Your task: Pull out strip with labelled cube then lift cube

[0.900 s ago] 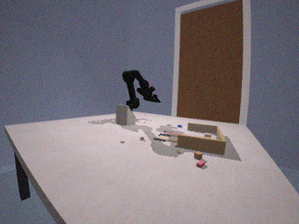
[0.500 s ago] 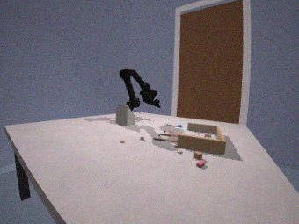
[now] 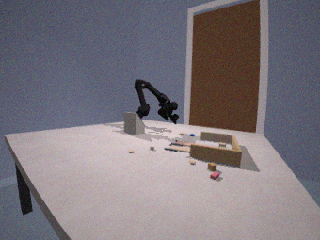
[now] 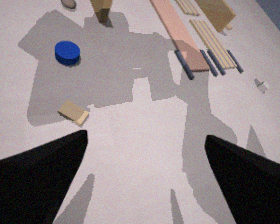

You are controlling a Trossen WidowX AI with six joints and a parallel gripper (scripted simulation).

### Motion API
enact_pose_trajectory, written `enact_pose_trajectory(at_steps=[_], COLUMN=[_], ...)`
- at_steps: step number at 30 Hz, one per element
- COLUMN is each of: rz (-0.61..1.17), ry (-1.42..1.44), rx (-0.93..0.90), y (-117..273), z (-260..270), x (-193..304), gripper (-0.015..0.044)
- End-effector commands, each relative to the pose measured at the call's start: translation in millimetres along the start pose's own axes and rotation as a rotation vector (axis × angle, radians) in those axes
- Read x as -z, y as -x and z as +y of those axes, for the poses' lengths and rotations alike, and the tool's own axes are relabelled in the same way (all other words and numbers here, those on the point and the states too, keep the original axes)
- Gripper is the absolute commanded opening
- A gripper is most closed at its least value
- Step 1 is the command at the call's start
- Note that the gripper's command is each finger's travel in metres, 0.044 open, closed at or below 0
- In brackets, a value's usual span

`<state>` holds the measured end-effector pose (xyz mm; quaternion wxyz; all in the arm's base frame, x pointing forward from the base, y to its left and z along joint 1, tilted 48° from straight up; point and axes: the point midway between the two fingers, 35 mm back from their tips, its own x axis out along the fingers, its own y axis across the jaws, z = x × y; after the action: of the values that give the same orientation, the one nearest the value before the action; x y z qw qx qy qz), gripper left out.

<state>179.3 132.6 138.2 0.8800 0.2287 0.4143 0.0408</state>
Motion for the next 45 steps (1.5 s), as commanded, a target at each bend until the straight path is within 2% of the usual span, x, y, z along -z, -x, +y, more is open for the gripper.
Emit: enact_pose_trajectory(at_steps=[1, 8, 15, 21, 30, 38, 45], rz=[0.044, 0.105, 0.076, 0.029, -0.153, -0.158, 0.044], ry=[-0.018, -0.085, -0.110, -0.123, -0.130, -0.129, -0.062], rx=[0.007, -0.062, -0.156, -0.226, -0.403, -0.406, -0.383], y=[-19, -62, -90, -98, -88, -87, -127], z=[-3, -16, -57, -87, -169, -170, -171], x=[-9, -44, -88, -112, -154, -154, -161], gripper=[0.0400, 0.0400, 0.0400, 0.0400, 0.0400, 0.0400, 0.0216])
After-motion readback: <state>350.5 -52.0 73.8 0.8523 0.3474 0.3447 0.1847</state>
